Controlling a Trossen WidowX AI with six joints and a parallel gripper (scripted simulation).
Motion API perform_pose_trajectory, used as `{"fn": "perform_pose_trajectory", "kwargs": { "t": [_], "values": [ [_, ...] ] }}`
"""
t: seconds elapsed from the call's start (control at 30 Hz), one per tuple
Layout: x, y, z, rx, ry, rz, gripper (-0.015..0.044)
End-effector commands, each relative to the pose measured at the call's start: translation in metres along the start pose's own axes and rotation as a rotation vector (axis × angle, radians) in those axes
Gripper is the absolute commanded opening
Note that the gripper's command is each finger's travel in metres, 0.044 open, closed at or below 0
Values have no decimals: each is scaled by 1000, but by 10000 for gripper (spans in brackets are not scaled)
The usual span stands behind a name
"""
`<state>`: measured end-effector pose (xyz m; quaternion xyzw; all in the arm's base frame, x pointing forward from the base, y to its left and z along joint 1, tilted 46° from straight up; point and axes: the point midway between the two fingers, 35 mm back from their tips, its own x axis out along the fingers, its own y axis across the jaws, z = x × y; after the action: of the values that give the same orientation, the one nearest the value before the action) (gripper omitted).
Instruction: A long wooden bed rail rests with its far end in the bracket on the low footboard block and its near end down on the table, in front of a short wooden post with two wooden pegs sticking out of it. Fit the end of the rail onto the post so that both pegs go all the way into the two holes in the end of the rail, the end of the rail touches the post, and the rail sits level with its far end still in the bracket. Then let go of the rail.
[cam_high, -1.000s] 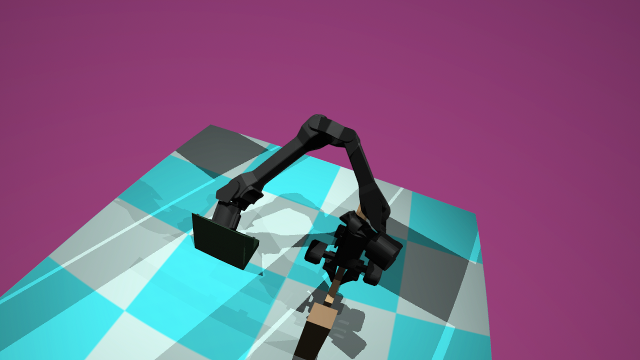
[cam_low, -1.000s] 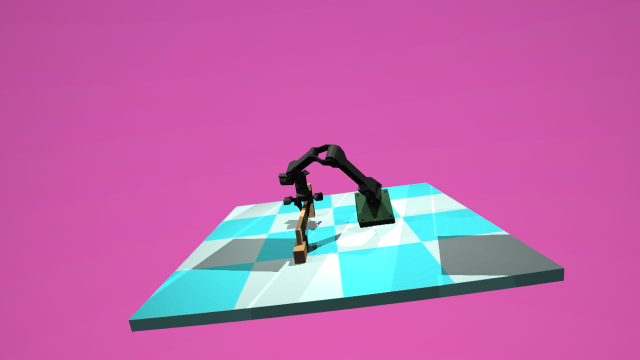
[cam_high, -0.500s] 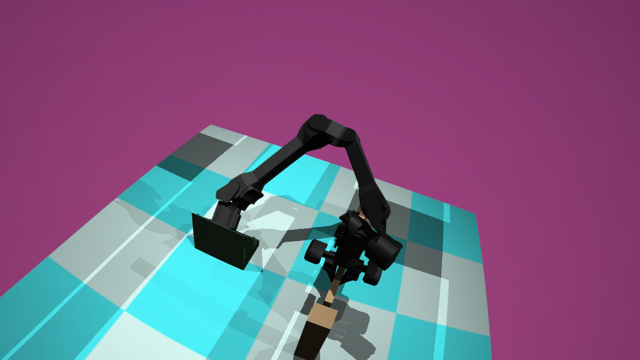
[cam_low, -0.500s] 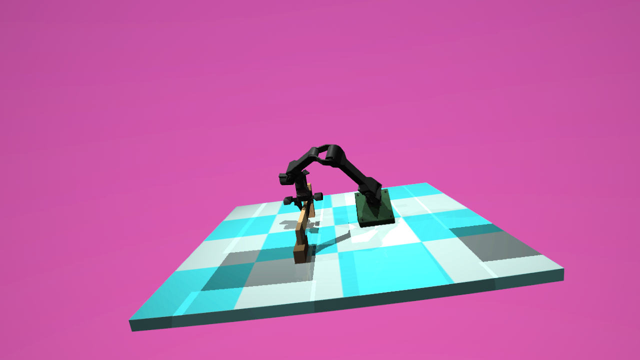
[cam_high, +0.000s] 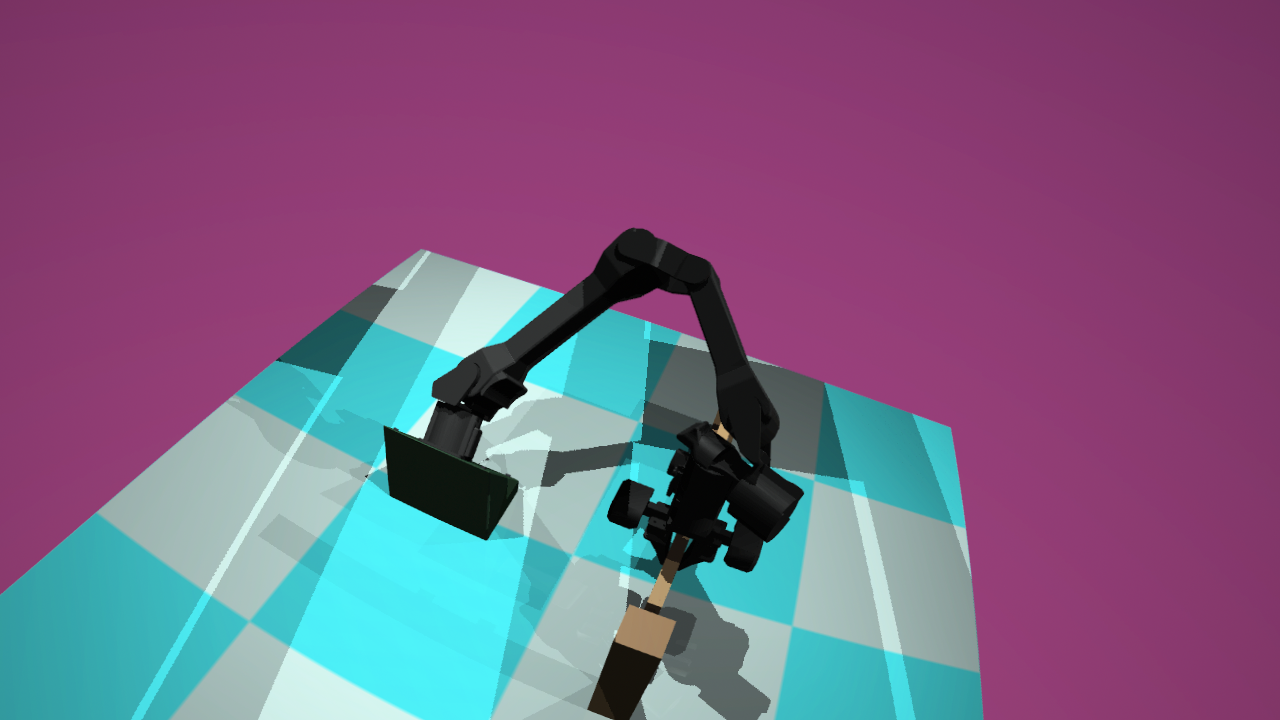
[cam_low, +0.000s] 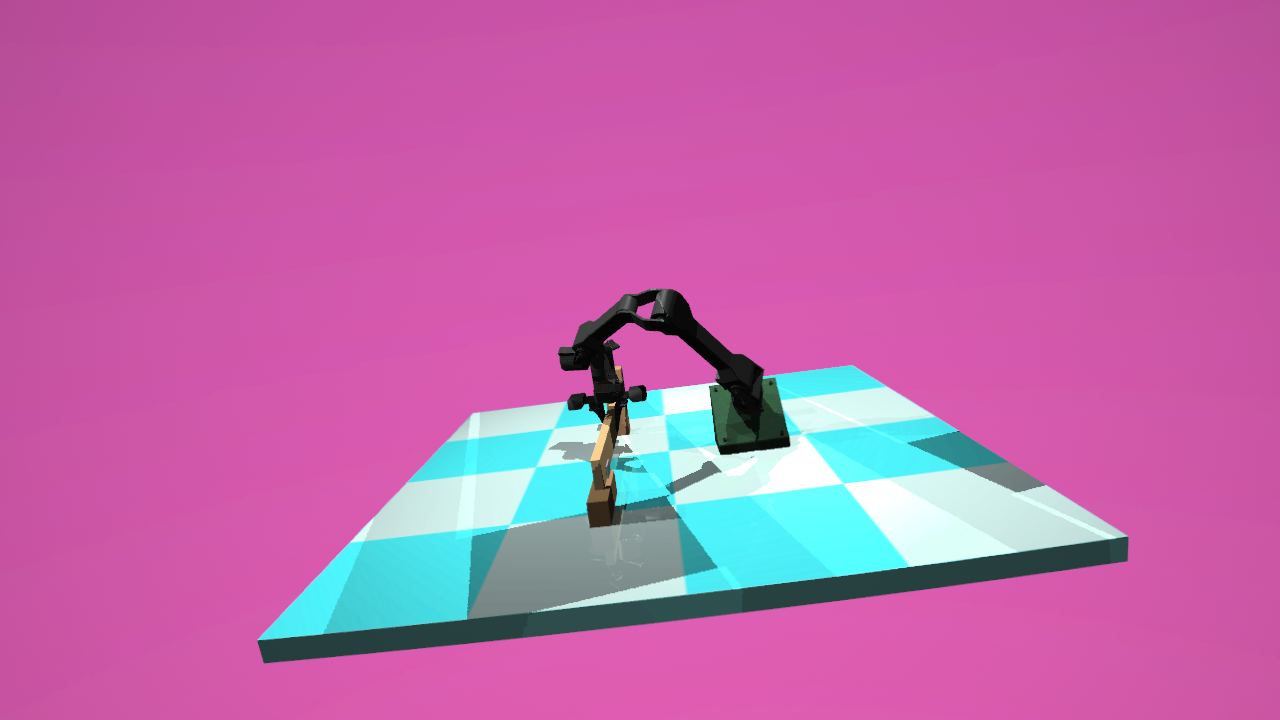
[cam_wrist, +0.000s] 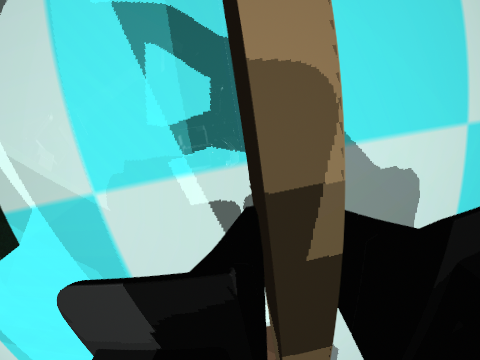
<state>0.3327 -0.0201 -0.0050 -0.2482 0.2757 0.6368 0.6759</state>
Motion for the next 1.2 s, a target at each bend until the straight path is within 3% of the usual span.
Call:
{"fn": "perform_pose_trajectory", "kwargs": {
  "t": [0.0, 1.17],
  "values": [
    [-3, -1, 2, -3, 6, -12, 0],
    [-6, -3, 3, -3, 6, -12, 0]
  ]
}}
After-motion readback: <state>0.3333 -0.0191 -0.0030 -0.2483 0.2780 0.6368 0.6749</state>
